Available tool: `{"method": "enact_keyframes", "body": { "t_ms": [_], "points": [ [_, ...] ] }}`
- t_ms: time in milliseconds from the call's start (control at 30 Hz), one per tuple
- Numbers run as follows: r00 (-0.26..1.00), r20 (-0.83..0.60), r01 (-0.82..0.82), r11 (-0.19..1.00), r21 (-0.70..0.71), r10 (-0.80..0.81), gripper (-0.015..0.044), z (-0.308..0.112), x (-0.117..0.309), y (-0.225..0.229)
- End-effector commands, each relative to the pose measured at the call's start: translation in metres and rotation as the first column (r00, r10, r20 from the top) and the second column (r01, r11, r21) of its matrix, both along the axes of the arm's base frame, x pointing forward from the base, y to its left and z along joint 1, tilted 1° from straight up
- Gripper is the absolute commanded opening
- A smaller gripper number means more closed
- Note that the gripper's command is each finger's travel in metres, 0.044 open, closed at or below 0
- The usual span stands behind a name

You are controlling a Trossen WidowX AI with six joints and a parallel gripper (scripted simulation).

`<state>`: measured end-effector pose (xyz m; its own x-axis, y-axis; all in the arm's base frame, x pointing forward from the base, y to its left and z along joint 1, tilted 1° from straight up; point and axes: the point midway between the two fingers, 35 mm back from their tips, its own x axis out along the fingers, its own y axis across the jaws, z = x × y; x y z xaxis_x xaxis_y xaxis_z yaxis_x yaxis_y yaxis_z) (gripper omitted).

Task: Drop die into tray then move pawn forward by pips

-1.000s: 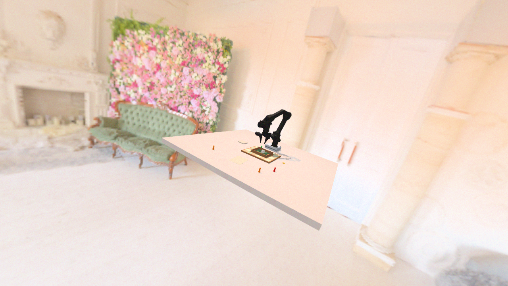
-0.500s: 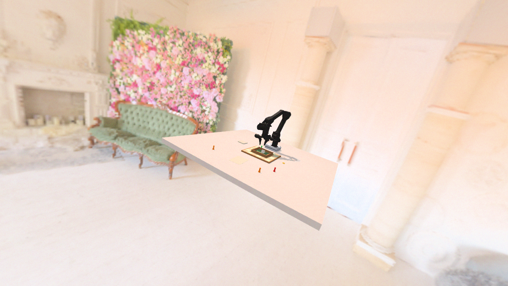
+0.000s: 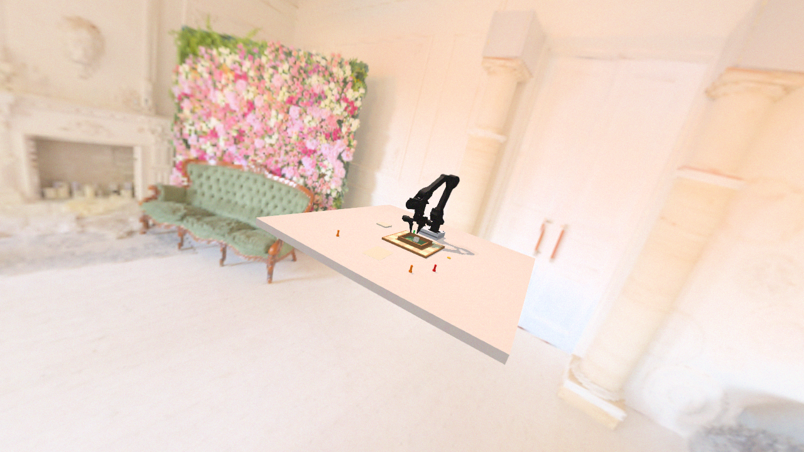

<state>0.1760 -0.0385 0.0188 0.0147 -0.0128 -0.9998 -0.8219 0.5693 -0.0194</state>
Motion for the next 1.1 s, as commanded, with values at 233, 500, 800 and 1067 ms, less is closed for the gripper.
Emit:
{"method": "enact_keyframes", "body": {
  "t_ms": [233, 500, 800, 1067],
  "points": [
    [1.000, -0.005, -0.003, 1.000, 0.000, 0.003, 0.0029, -0.004, -0.001, 0.000],
    [1.000, -0.005, -0.003, 1.000, 0.000, 0.003, 0.0000, -0.001, 0.000, 0.000],
    [1.000, -0.004, -0.003, 1.000, 0.000, 0.003, 0.0000, 0.043, 0.007, -0.001],
    [1.000, -0.004, -0.003, 1.000, 0.000, 0.003, 0.0000, 0.084, 0.005, 0.000]
  ]
}}
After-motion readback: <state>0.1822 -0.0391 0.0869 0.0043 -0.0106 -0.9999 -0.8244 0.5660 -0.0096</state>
